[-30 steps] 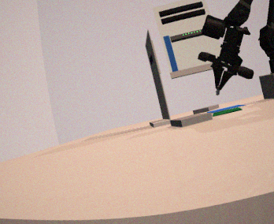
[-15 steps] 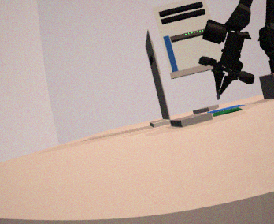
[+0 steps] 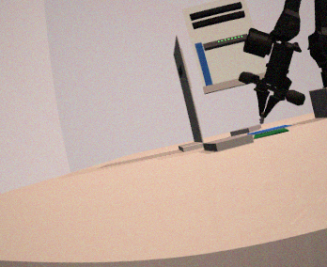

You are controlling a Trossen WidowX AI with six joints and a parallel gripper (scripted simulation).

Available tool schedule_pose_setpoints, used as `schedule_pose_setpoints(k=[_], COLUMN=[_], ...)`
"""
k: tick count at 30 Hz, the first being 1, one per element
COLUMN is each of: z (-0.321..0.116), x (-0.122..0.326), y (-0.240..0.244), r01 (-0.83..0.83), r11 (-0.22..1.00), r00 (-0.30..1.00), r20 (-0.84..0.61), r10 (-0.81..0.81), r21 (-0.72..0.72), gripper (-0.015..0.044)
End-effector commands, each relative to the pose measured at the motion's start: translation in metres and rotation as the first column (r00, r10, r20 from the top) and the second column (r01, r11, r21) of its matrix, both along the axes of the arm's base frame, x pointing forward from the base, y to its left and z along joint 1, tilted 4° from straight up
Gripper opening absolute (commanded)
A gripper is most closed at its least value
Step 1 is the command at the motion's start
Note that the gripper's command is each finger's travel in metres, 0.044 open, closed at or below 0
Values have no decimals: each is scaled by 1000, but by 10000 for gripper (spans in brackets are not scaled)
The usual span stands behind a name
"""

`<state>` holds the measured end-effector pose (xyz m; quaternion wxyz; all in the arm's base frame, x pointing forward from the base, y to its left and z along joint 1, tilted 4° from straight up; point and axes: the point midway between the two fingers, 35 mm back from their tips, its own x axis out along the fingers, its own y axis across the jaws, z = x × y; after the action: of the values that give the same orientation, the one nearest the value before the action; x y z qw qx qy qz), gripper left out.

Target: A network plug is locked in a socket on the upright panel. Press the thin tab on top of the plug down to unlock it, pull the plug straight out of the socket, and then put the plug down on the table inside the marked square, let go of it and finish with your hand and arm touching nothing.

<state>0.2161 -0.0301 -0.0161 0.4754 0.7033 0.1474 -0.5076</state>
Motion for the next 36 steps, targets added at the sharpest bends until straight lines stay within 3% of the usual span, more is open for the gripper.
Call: schedule_pose_setpoints(k=[1, 34, 36], z=[-4, -20, -20], x=[-2, -5, -5], y=[-1, 2, 2], r01=[8, 0, 0], r11=[1000, 1000, 1000], r00=[1000, 1000, 1000], r20=[0, -3, -3], r10=[-8, 0, 0], r21=[-3, 0, 0], gripper=[0, 0, 53])
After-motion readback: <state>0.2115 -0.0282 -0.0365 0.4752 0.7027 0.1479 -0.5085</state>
